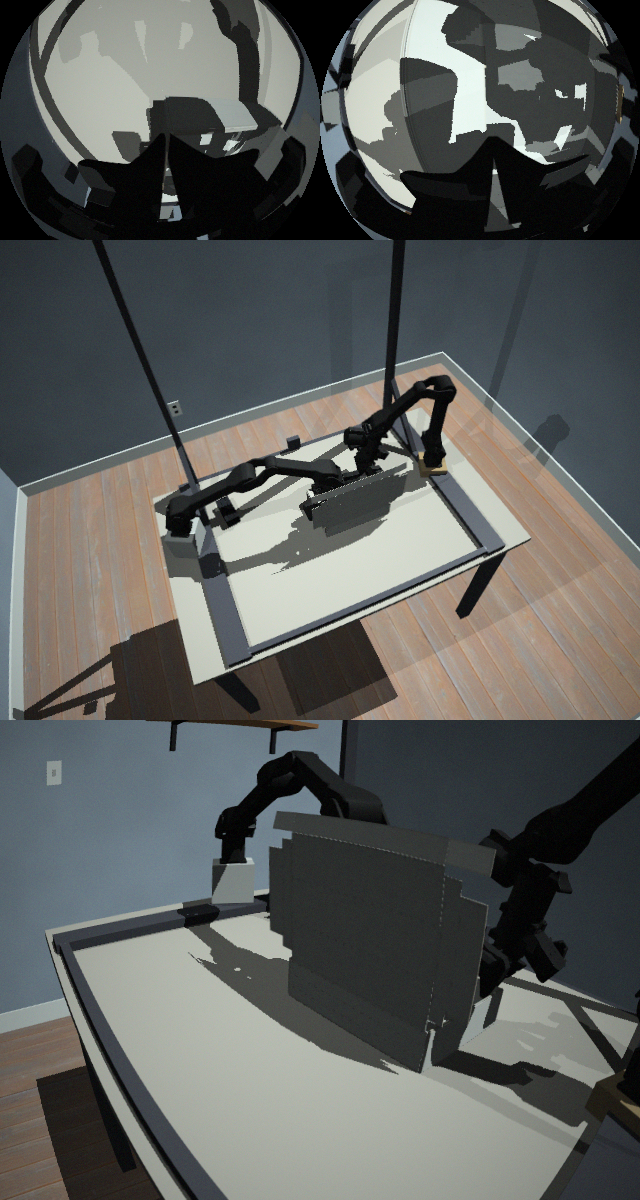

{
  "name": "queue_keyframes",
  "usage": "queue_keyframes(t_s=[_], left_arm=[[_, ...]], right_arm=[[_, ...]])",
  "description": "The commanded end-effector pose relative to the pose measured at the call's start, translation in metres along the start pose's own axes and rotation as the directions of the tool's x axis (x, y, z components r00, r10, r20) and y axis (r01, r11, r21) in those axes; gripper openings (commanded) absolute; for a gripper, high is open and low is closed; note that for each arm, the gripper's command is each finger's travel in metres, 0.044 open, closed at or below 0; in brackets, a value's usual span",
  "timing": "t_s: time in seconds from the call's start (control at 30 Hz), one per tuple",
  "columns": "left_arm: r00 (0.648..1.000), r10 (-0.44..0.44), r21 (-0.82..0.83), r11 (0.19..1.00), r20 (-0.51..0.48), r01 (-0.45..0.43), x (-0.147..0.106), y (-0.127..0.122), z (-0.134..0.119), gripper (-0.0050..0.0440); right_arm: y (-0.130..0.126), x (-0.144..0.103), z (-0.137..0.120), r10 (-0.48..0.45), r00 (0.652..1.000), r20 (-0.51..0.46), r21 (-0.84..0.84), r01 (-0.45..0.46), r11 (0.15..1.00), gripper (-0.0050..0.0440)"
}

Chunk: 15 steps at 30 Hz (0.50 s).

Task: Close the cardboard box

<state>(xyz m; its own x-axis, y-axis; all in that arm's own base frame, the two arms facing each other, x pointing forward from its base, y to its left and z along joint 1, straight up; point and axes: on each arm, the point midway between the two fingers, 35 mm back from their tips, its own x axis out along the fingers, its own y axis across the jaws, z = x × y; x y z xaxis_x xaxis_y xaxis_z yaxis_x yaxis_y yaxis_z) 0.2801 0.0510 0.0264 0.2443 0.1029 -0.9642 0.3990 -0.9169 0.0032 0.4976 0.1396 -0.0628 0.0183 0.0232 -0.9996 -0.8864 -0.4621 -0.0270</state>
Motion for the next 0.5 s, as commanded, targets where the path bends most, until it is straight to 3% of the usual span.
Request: queue_keyframes(t_s=[0.0, 0.47], left_arm=[[1.0, 0.008, 0.003, 1.0, -0.014, -0.008, -0.003, 0.001, -0.004, 0.0005], [1.0, 0.008, 0.002, 1.0, -0.015, -0.008, -0.003, 0.001, -0.004, 0.0005]], right_arm=[[-0.003, -0.016, -0.001, -0.028, 1.0, -0.008, 0.003, 0.028, 1.0, 0.0], [0.01, -0.011, 0.001, -0.026, 1.0, -0.008, 0.003, 0.026, 1.0, 0.0]])
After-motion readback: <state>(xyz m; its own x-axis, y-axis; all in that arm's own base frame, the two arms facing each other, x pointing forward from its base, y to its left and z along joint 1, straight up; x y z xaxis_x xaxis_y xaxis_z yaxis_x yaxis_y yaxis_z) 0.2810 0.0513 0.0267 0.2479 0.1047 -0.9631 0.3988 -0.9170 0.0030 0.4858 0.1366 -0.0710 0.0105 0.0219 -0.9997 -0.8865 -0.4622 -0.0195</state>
